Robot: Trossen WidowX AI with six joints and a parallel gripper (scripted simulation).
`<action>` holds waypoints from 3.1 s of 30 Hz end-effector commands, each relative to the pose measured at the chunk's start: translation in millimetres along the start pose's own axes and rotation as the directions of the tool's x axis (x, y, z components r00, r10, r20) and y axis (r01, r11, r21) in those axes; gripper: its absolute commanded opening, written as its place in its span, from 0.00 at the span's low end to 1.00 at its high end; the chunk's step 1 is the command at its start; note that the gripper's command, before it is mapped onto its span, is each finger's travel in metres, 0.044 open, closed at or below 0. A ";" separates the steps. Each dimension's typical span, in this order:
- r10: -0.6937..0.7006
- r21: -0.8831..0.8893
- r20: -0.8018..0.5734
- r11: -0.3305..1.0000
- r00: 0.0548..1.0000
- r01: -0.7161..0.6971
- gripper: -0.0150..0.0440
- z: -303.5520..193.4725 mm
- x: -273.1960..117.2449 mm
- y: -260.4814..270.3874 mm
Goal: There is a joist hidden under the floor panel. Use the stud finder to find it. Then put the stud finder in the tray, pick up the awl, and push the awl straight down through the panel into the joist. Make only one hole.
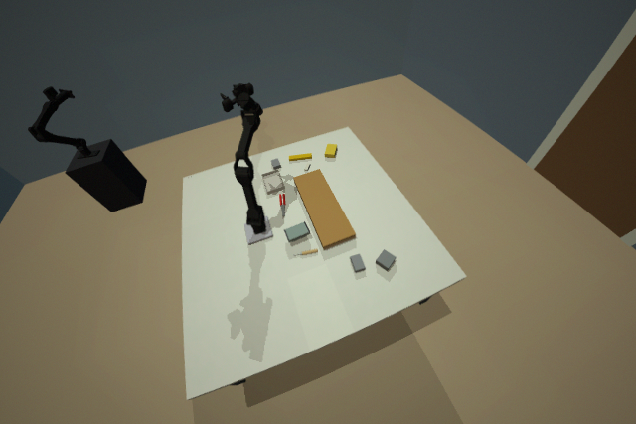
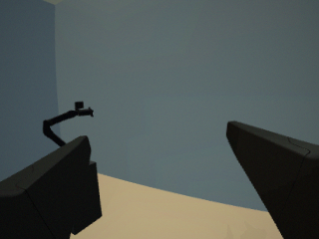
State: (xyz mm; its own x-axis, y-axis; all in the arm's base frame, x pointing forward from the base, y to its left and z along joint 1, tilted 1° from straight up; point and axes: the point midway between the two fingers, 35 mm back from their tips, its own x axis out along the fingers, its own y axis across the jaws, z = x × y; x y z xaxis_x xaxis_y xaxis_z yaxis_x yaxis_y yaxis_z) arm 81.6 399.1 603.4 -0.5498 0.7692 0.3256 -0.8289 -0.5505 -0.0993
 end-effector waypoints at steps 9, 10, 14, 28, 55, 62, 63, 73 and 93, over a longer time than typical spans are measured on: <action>-0.276 0.073 -0.061 0.957 0.959 0.280 1.00 -21.1 -51.3 -62.7; -0.298 0.078 -0.067 0.950 0.952 0.303 1.00 -23.0 -56.3 -67.4; -0.458 0.073 -0.122 0.880 0.880 0.468 1.00 -39.6 -100.4 -102.9; -0.858 -0.030 -0.384 0.381 0.342 0.924 1.00 -110.2 -325.6 -164.2; -0.176 -0.341 -0.877 -0.428 -0.447 0.837 1.00 -248.9 -641.2 118.4; 0.116 -0.325 -0.944 -0.493 -0.309 0.807 1.00 -280.3 -630.9 226.7; 0.134 -0.320 -0.947 -0.497 -0.293 0.806 1.00 -282.3 -628.6 233.8; 0.140 -0.319 -0.947 -0.498 -0.288 0.806 1.00 -283.0 -627.3 236.8; 0.141 -0.319 -0.947 -0.498 -0.287 0.806 1.00 -298.7 -627.7 245.4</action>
State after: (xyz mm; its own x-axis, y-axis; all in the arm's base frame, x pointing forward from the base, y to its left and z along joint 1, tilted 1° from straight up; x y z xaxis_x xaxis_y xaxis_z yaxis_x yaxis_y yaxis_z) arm 193.7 -121.5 100.1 -0.0492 0.0116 -0.9987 -0.0576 0.9982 0.0145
